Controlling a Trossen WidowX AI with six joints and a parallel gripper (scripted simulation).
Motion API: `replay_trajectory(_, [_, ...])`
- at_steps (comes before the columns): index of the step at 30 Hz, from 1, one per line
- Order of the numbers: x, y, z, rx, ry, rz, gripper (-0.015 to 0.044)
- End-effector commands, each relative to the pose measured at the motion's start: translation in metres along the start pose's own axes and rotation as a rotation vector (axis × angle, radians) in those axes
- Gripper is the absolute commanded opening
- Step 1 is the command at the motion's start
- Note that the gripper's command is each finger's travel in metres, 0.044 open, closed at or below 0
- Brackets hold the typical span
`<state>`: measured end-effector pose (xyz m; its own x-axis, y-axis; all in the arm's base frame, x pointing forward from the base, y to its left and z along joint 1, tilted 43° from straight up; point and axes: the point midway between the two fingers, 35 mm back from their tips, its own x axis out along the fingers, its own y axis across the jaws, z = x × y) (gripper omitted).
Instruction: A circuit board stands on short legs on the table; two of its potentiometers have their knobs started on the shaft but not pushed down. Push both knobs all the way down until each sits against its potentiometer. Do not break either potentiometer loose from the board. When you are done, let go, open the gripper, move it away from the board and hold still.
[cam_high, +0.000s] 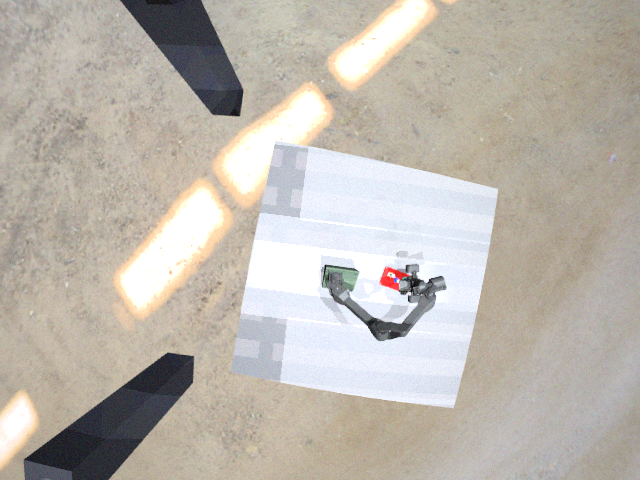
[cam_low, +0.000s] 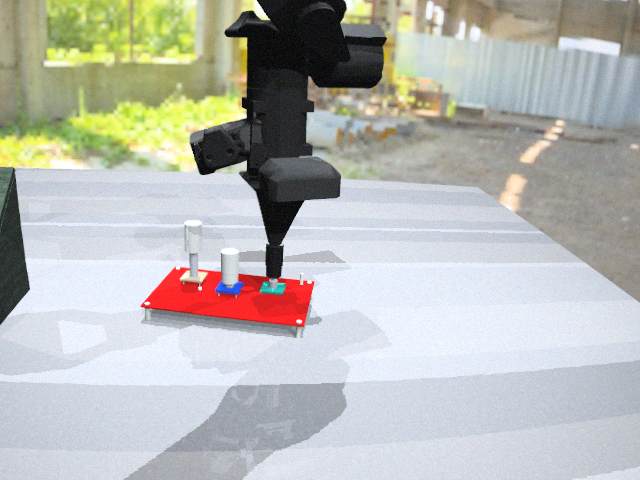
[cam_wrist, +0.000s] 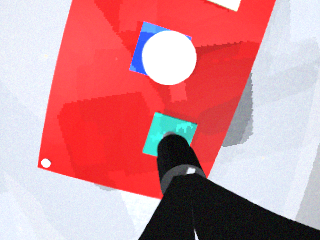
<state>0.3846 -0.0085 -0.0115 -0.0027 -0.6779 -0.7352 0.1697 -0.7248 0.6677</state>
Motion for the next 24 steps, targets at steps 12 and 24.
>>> replay_trajectory(12, [0.0204,0.0045,-0.0019,0.025,-0.02,0.001,0.0])
replay_trajectory(24, [0.0209,0.0045,-0.0019,0.025,-0.02,0.001,0.0])
